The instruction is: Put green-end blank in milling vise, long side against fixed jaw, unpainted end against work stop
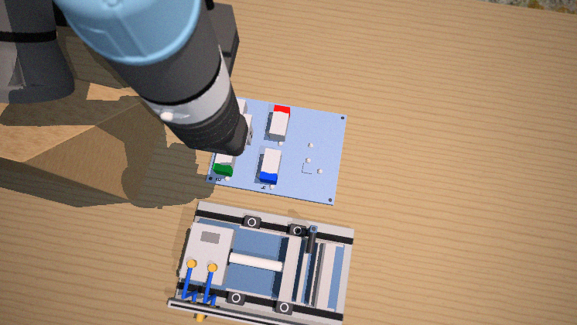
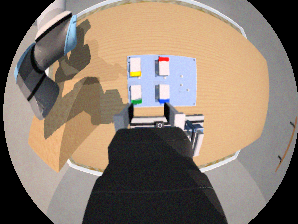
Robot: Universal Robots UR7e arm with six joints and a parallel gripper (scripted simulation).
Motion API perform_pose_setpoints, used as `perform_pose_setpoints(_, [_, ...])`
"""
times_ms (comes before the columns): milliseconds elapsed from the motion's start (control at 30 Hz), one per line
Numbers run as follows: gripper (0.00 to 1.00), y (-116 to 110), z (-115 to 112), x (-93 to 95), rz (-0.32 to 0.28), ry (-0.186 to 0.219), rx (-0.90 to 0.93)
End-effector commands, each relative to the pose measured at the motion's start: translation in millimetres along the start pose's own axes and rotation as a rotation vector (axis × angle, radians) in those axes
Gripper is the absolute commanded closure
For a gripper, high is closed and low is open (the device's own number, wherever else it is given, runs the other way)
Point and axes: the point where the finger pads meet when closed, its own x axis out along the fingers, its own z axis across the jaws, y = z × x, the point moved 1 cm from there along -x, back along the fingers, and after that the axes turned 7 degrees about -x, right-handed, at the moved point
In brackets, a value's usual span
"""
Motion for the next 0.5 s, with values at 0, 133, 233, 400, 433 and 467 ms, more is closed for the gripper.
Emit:
perform_pose_setpoints(0, [0.00, -0.3, 0.1, -1.8, -0.001, -0.001, 0.000])
perform_pose_setpoints(133, [0.00, -0.3, 0.1, -2.2, -0.001, -0.001, 0.000])
perform_pose_setpoints(233, [0.00, -0.3, 0.1, -2.2, -0.001, -0.001, 0.000])
perform_pose_setpoints(400, [0.00, -0.3, 0.1, -2.2, -0.001, -0.001, 0.000])
perform_pose_setpoints(433, [0.00, -0.3, 0.1, -2.2, -0.001, -0.001, 0.000])
perform_pose_setpoints(467, [0.00, -6.3, 0.4, -2.8, -0.001, -0.001, 0.000])
